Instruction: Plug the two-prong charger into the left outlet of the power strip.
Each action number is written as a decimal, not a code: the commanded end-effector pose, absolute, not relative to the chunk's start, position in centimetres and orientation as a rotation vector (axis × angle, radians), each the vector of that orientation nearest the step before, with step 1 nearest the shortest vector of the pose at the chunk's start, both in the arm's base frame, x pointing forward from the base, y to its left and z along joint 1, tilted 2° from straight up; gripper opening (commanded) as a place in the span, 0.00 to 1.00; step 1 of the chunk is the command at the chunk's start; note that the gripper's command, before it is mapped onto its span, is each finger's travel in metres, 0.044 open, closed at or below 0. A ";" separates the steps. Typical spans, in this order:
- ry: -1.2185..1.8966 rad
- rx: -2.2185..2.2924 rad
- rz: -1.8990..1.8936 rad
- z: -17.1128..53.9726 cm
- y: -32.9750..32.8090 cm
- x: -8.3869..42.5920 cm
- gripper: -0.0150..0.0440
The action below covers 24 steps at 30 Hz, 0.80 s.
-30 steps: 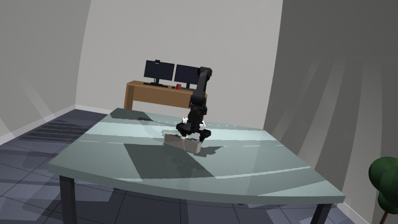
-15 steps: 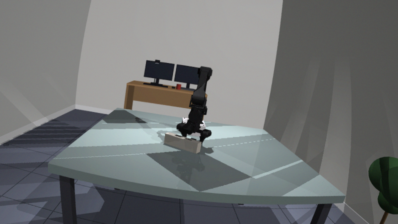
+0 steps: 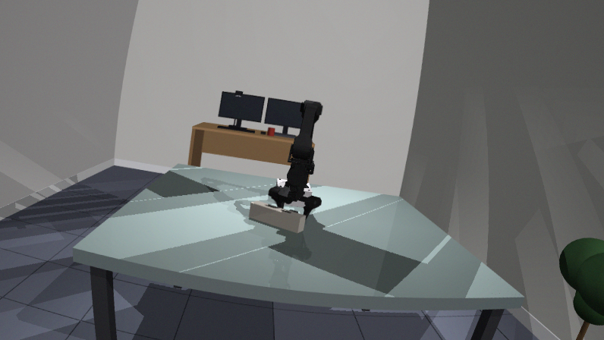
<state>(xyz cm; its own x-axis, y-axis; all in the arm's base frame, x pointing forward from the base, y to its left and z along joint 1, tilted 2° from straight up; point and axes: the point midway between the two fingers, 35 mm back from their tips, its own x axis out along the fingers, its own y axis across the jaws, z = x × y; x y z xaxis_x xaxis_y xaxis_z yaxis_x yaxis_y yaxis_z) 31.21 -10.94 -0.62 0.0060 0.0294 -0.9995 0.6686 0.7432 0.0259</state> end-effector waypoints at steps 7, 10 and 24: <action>1.496 0.595 -0.556 -0.7 -10.6 30.7 1.00; 1.496 0.595 -0.556 -0.7 -10.3 30.5 1.00; 1.497 0.596 -0.555 -0.8 -9.1 29.3 1.00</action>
